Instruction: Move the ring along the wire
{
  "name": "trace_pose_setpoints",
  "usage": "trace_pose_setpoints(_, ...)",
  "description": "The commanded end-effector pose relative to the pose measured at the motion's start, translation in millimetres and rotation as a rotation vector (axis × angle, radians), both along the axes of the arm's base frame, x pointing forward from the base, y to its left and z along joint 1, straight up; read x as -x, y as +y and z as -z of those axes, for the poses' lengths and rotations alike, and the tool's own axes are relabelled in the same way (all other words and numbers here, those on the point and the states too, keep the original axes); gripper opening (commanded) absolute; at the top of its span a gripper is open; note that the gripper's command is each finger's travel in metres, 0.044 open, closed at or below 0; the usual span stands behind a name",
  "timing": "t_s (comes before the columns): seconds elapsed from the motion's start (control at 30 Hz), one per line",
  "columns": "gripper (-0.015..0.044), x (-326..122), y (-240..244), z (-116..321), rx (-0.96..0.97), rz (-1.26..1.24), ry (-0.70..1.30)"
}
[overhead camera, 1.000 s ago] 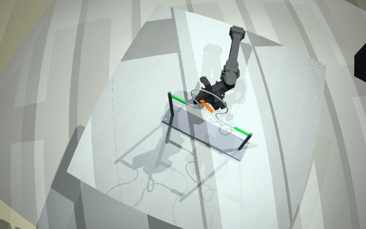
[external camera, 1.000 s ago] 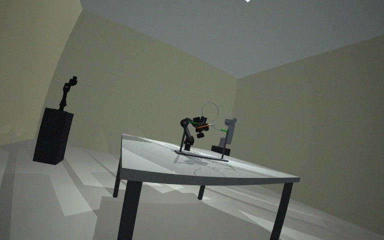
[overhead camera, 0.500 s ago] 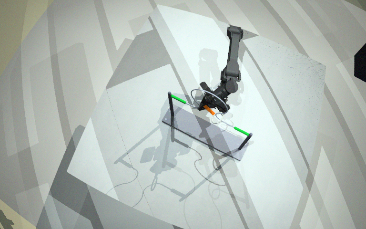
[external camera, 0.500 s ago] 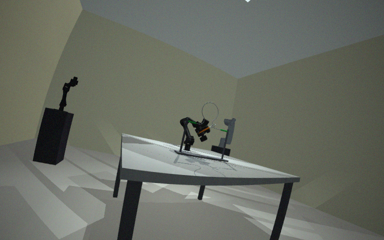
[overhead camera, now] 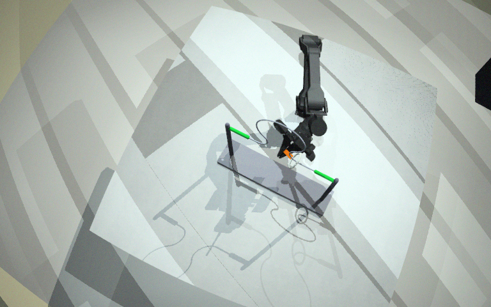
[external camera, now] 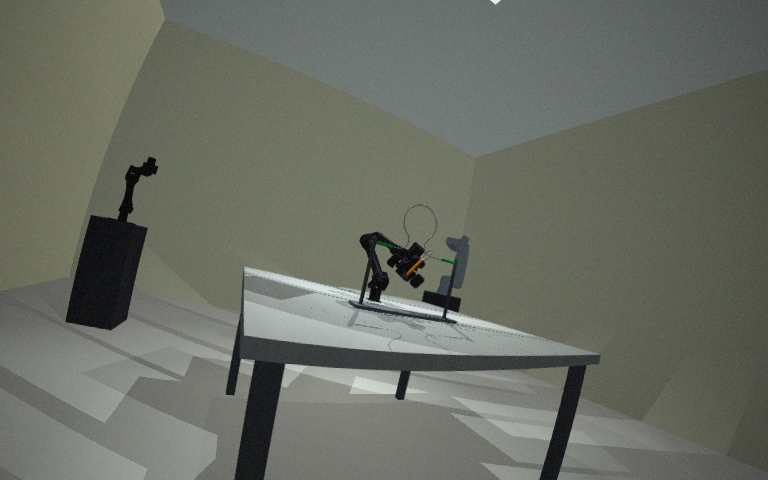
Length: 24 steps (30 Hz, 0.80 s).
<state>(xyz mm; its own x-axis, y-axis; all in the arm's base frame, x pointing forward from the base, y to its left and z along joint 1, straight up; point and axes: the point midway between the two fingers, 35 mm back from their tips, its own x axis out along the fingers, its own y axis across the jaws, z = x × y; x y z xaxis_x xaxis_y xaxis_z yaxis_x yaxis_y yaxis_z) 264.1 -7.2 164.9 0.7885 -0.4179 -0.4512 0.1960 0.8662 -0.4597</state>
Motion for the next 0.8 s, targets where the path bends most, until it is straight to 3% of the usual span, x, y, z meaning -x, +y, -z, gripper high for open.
trace_pose_setpoints(0.0, -0.015, -2, 15, 5, -0.1, -0.002, -0.013)
trace_pose_setpoints(0.77, -0.015, -9, 77, 14, -0.426, -0.007, -0.053)
